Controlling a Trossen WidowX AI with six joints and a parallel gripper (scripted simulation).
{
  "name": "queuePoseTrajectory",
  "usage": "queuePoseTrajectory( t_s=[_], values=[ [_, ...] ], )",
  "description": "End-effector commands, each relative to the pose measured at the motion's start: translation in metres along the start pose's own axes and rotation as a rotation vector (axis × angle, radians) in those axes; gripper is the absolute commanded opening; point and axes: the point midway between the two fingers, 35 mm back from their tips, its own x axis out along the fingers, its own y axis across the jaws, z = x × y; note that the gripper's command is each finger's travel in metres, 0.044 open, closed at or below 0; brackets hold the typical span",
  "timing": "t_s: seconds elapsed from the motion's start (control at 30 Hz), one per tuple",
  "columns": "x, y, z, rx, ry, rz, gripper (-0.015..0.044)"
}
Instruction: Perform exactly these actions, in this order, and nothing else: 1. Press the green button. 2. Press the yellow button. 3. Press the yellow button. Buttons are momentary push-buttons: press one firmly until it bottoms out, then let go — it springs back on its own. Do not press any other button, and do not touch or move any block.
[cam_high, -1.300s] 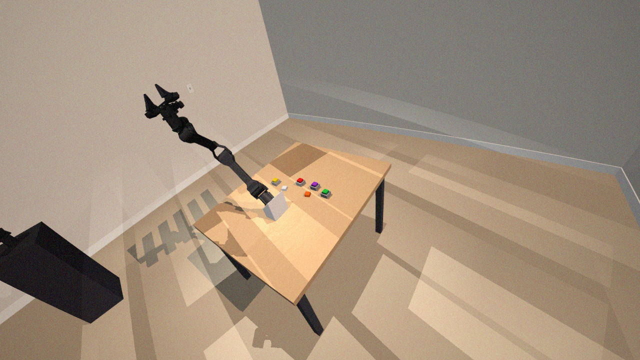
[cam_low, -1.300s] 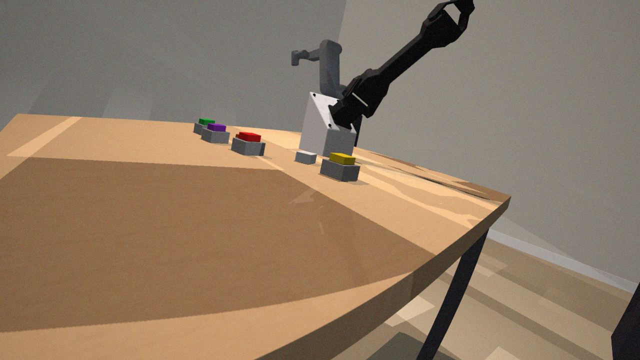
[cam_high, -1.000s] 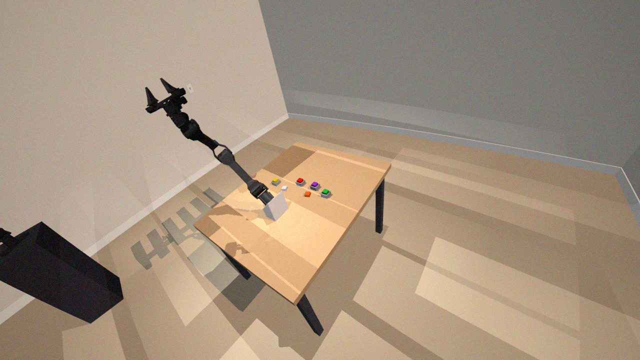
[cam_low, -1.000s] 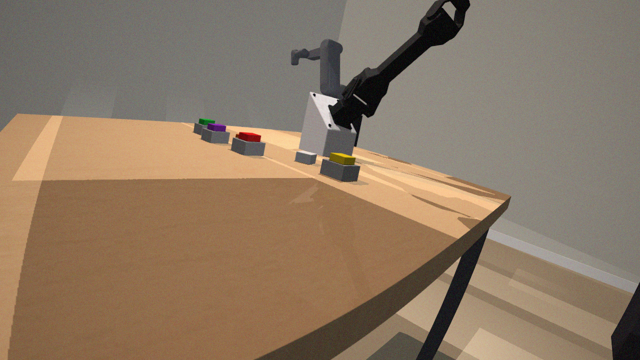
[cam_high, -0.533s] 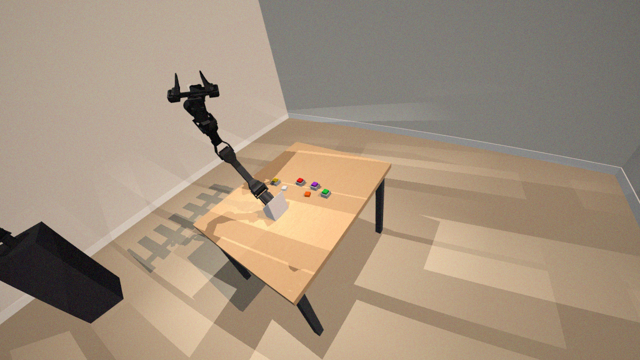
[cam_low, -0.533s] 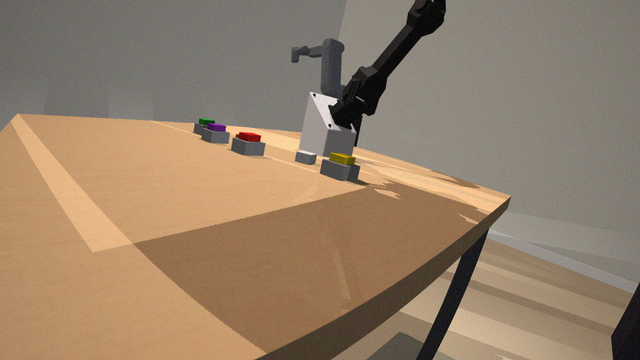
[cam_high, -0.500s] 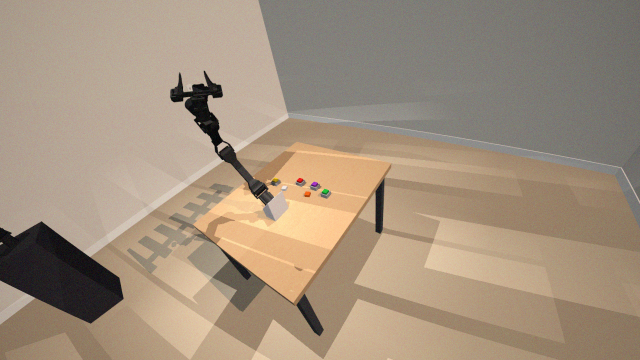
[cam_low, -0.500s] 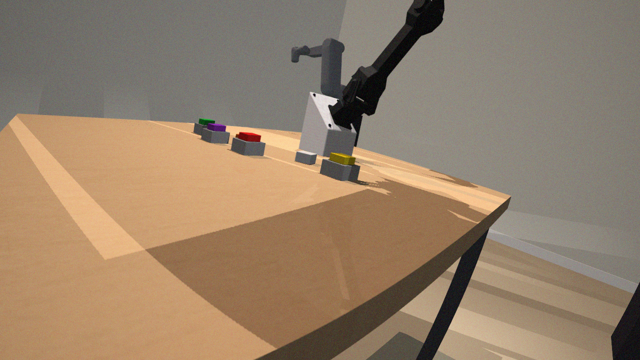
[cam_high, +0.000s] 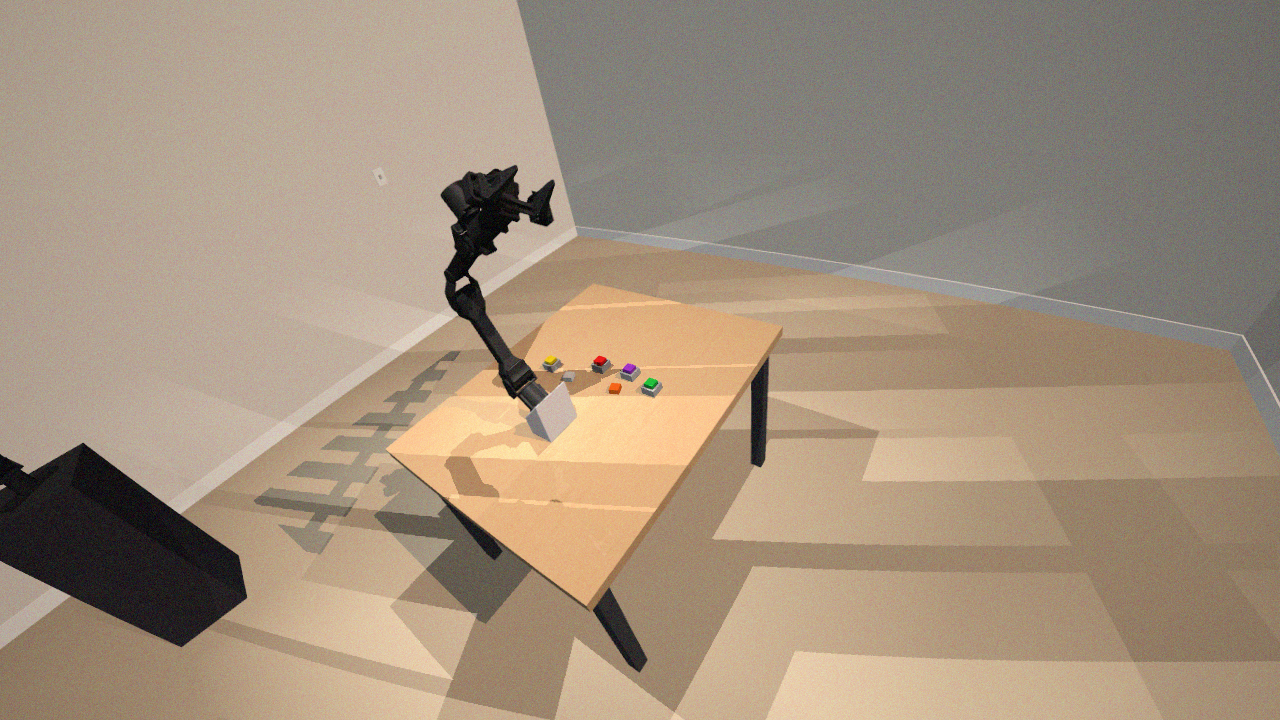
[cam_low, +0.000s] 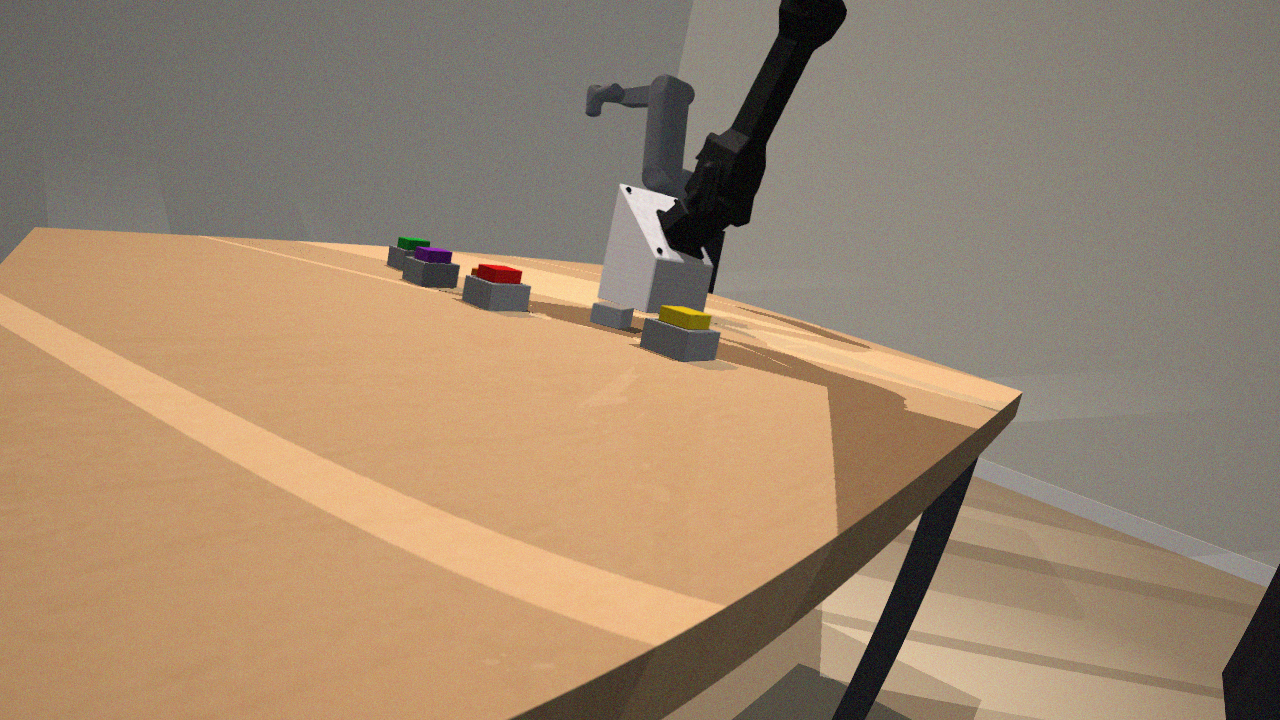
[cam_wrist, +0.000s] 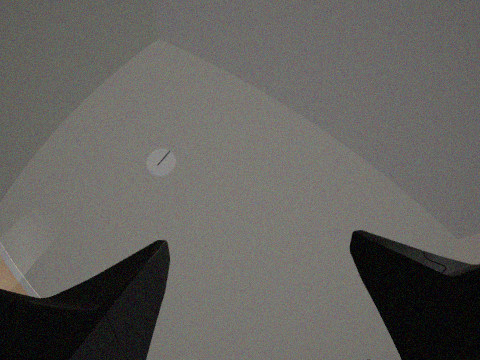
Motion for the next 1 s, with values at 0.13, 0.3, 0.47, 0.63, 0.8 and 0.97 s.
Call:
queuePoseTrajectory(
  t_s=[0.13, 0.3, 0.47, 0.63, 0.8, 0.97],
  values=[
    [0.031, 0.13, -0.054, -0.002, 0.189, 0.333, 0.04],
    [0.03, 0.21, -0.084, -0.017, 0.303, 0.538, 0.04],
    [0.014, 0.288, -0.113, -0.042, 0.421, 0.75, 0.04],
    [-0.018, 0.362, -0.141, -0.077, 0.547, 0.969, 0.04],
    [-0.065, 0.428, -0.167, -0.122, 0.685, 1.196, 0.04],
    [-0.126, 0.483, -0.192, -0.177, 0.844, 1.432, 0.04]
  ],
)
